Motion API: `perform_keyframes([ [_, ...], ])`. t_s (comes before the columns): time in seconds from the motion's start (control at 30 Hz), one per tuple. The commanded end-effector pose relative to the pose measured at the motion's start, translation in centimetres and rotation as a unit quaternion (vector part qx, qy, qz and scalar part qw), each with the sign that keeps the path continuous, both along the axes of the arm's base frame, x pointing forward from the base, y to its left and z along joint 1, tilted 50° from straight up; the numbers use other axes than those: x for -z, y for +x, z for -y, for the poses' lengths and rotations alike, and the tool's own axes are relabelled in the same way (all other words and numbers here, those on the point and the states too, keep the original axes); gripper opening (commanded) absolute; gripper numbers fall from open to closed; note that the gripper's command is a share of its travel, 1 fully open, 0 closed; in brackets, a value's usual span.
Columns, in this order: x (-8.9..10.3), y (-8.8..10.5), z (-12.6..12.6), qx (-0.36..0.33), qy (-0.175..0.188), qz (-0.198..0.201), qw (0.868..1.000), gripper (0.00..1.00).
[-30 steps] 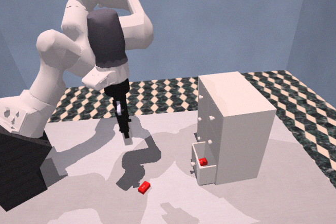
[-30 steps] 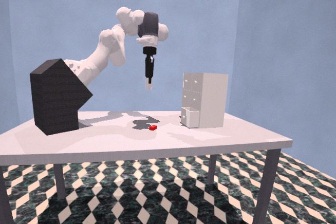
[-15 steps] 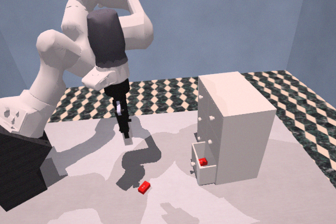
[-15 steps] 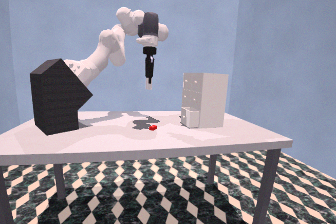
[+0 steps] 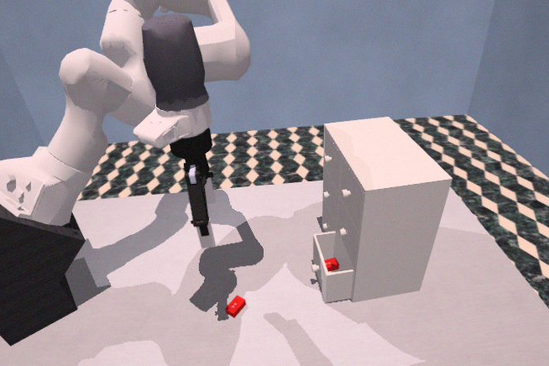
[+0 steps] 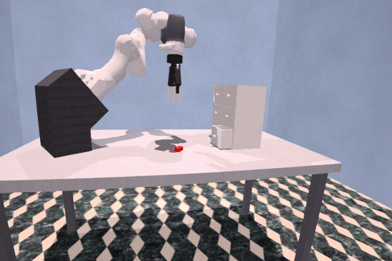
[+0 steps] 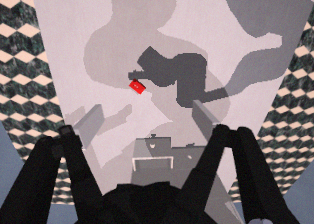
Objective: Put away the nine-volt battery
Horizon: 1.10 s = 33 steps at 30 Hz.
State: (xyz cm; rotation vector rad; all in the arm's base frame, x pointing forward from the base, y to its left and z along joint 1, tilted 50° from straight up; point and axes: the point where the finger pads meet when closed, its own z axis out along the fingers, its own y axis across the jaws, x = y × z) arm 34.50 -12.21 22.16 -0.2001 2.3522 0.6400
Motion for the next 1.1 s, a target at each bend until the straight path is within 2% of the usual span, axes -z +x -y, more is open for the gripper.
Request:
perform_keyframes([
  [0.0,0.0,0.0,0.0,0.000,0.000,0.000,1.000,1.00],
  [0.4,-0.3,-0.2,0.2,0.001,0.002,-0.001,1.000,1.00],
  [0.73,-3.8,-3.4,2.9,0.002,0.003,-0.001,1.000,1.00],
  [1.07,-4.3,-3.5,3.2,0.002,0.003,-0.001,1.000,1.00],
])
